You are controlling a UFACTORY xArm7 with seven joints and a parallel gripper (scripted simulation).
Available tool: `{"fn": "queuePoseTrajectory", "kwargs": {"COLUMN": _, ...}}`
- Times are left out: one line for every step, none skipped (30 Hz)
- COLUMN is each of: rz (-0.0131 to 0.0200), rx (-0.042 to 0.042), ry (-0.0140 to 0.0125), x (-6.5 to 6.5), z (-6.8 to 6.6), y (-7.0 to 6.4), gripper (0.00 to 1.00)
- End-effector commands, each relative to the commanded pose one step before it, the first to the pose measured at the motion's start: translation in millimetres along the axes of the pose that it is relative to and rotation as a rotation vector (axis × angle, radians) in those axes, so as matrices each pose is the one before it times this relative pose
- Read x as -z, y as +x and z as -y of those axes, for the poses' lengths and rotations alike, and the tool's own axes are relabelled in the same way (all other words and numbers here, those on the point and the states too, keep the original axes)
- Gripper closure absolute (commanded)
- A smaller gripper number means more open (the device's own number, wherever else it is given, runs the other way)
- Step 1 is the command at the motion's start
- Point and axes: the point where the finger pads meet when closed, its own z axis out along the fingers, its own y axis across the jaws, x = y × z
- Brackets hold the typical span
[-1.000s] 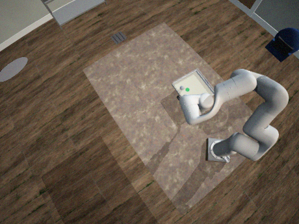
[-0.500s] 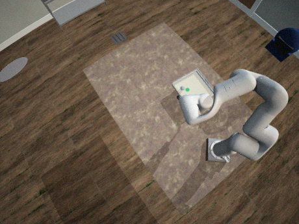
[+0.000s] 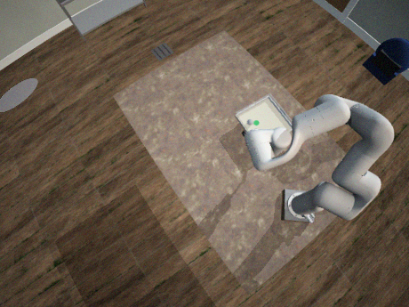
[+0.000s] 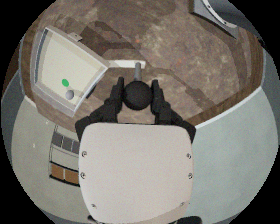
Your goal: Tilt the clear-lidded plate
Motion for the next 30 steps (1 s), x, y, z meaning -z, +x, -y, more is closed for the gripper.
{"fn": "queuePoseTrajectory", "kwargs": {"rz": 0.00067, "rx": -0.00019, "ry": 0.00111, "x": 2.43, "z": 0.99, "y": -0.46, "gripper": 1.00}}
{"fn": "queuePoseTrajectory", "kwargs": {"rz": 0.00000, "rx": 0.00000, "ry": 0.00000, "x": 0.24, "z": 0.11, "y": 0.03, "gripper": 1.00}}
{"fn": "queuePoseTrajectory", "kwargs": {"rz": 0.00000, "rx": 0.00000, "ry": 0.00000, "x": 0.00, "z": 0.00, "y": 0.00, "gripper": 1.00}}
{"fn": "queuePoseTrajectory", "kwargs": {"rz": 0.00000, "rx": 0.00000, "ry": 0.00000, "x": 0.00, "z": 0.00, "y": 0.00, "gripper": 1.00}}
{"fn": "queuePoseTrajectory", "kwargs": {"rz": 0.00000, "rx": 0.00000, "ry": 0.00000, "x": 0.00, "z": 0.00, "y": 0.00, "gripper": 1.00}}
{"fn": "queuePoseTrajectory", "kwargs": {"rz": 0.00000, "rx": 0.00000, "ry": 0.00000, "x": 0.00, "z": 0.00, "y": 0.00, "gripper": 1.00}}
{"fn": "queuePoseTrajectory", "kwargs": {"rz": 0.00000, "rx": 0.00000, "ry": 0.00000, "x": 0.00, "z": 0.00, "y": 0.00, "gripper": 1.00}}
{"fn": "queuePoseTrajectory", "kwargs": {"rz": 0.00000, "rx": 0.00000, "ry": 0.00000, "x": 0.00, "z": 0.00, "y": 0.00, "gripper": 1.00}}
{"fn": "queuePoseTrajectory", "kwargs": {"rz": 0.00000, "rx": 0.00000, "ry": 0.00000, "x": 0.00, "z": 0.00, "y": 0.00, "gripper": 1.00}}
{"fn": "queuePoseTrajectory", "kwargs": {"rz": 0.00000, "rx": 0.00000, "ry": 0.00000, "x": -0.49, "z": -0.22, "y": -0.11, "gripper": 1.00}}
{"fn": "queuePoseTrajectory", "kwargs": {"rz": 0.00000, "rx": 0.00000, "ry": 0.00000, "x": -0.50, "z": -0.22, "y": -0.11, "gripper": 1.00}}
{"fn": "queuePoseTrajectory", "kwargs": {"rz": 0.00000, "rx": 0.00000, "ry": 0.00000, "x": -0.50, "z": -0.22, "y": -0.11, "gripper": 1.00}}
{"fn": "queuePoseTrajectory", "kwargs": {"rz": 0.00000, "rx": 0.00000, "ry": 0.00000, "x": -0.50, "z": -0.21, "y": -0.11, "gripper": 1.00}}
{"fn": "queuePoseTrajectory", "kwargs": {"rz": 0.00000, "rx": 0.00000, "ry": 0.00000, "x": -0.35, "z": -0.15, "y": 0.04, "gripper": 1.00}}
{"fn": "queuePoseTrajectory", "kwargs": {"rz": 0.00000, "rx": 0.00000, "ry": 0.00000, "x": -0.34, "z": -0.15, "y": 0.04, "gripper": 1.00}}
{"fn": "queuePoseTrajectory", "kwargs": {"rz": 0.00000, "rx": 0.00000, "ry": 0.00000, "x": -0.35, "z": -0.15, "y": 0.04, "gripper": 1.00}}
{"fn": "queuePoseTrajectory", "kwargs": {"rz": 0.00000, "rx": 0.00000, "ry": 0.00000, "x": -0.35, "z": -0.15, "y": 0.04, "gripper": 1.00}}
{"fn": "queuePoseTrajectory", "kwargs": {"rz": 0.00000, "rx": 0.00000, "ry": 0.00000, "x": -0.35, "z": -0.15, "y": 0.04, "gripper": 1.00}}
{"fn": "queuePoseTrajectory", "kwargs": {"rz": 0.00000, "rx": 0.00000, "ry": 0.00000, "x": -0.35, "z": -0.15, "y": 0.04, "gripper": 1.00}}
{"fn": "queuePoseTrajectory", "kwargs": {"rz": 0.00000, "rx": 0.00000, "ry": 0.00000, "x": 0.00, "z": 0.00, "y": 0.00, "gripper": 1.00}}
{"fn": "queuePoseTrajectory", "kwargs": {"rz": 0.00000, "rx": 0.00000, "ry": 0.00000, "x": 0.00, "z": 0.00, "y": 0.00, "gripper": 1.00}}
{"fn": "queuePoseTrajectory", "kwargs": {"rz": 0.00000, "rx": 0.00000, "ry": 0.00000, "x": 0.00, "z": 0.00, "y": 0.00, "gripper": 1.00}}
{"fn": "queuePoseTrajectory", "kwargs": {"rz": 0.00000, "rx": 0.00000, "ry": 0.00000, "x": 0.00, "z": 0.00, "y": 0.00, "gripper": 1.00}}
{"fn": "queuePoseTrajectory", "kwargs": {"rz": 0.00000, "rx": 0.00000, "ry": 0.00000, "x": 0.00, "z": 0.00, "y": 0.00, "gripper": 1.00}}
{"fn": "queuePoseTrajectory", "kwargs": {"rz": 0.00000, "rx": 0.00000, "ry": 0.00000, "x": 0.00, "z": 0.00, "y": 0.00, "gripper": 1.00}}
{"fn": "queuePoseTrajectory", "kwargs": {"rz": 0.00000, "rx": 0.00000, "ry": 0.00000, "x": 0.00, "z": 0.00, "y": 0.00, "gripper": 1.00}}
{"fn": "queuePoseTrajectory", "kwargs": {"rz": 0.00000, "rx": 0.00000, "ry": 0.00000, "x": 0.32, "z": 0.14, "y": 0.49, "gripper": 1.00}}
{"fn": "queuePoseTrajectory", "kwargs": {"rz": 0.00000, "rx": 0.00000, "ry": 0.00000, "x": 0.32, "z": 0.14, "y": 0.50, "gripper": 1.00}}
{"fn": "queuePoseTrajectory", "kwargs": {"rz": 0.00000, "rx": 0.00000, "ry": 0.00000, "x": 0.32, "z": 0.14, "y": 0.50, "gripper": 1.00}}
{"fn": "queuePoseTrajectory", "kwargs": {"rz": 0.00000, "rx": 0.00000, "ry": 0.00000, "x": 0.31, "z": 0.14, "y": 0.51, "gripper": 1.00}}
